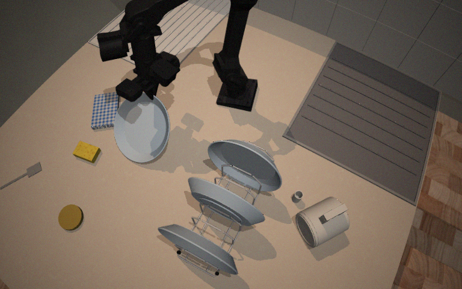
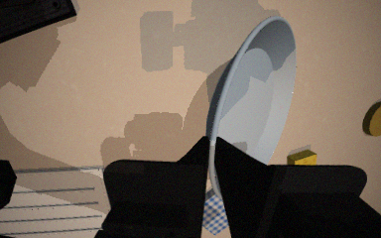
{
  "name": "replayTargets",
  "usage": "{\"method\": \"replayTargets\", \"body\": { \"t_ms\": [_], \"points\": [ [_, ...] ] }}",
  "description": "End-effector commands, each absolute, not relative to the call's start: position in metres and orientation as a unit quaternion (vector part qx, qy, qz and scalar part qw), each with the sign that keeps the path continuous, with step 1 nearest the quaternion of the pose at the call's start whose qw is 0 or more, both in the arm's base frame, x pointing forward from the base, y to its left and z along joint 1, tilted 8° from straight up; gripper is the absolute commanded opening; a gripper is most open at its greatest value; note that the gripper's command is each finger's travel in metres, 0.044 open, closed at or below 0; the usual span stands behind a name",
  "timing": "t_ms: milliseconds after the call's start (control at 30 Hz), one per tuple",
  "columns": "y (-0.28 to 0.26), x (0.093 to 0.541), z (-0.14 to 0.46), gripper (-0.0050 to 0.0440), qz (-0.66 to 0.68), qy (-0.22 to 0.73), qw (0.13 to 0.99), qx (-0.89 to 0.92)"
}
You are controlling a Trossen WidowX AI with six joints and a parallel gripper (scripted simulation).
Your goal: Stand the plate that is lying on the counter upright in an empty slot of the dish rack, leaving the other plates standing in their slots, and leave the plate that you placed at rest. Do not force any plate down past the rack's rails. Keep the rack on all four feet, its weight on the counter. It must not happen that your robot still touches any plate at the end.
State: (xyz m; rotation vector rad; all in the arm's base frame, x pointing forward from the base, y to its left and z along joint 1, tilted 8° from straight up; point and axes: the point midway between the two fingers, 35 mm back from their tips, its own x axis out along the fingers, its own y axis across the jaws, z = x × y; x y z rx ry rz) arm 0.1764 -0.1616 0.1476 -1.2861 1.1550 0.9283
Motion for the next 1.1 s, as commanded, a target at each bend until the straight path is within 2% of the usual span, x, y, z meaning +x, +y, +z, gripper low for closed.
{"method": "replayTargets", "body": {
  "t_ms": [0, 1067],
  "points": [
    [-0.163, 0.180, 0.158, 0.0000, 0.376, 0.486, 0.577, -0.539],
    [-0.161, 0.177, 0.193, 0.0000, 0.301, 0.492, 0.691, -0.436]
  ]
}}
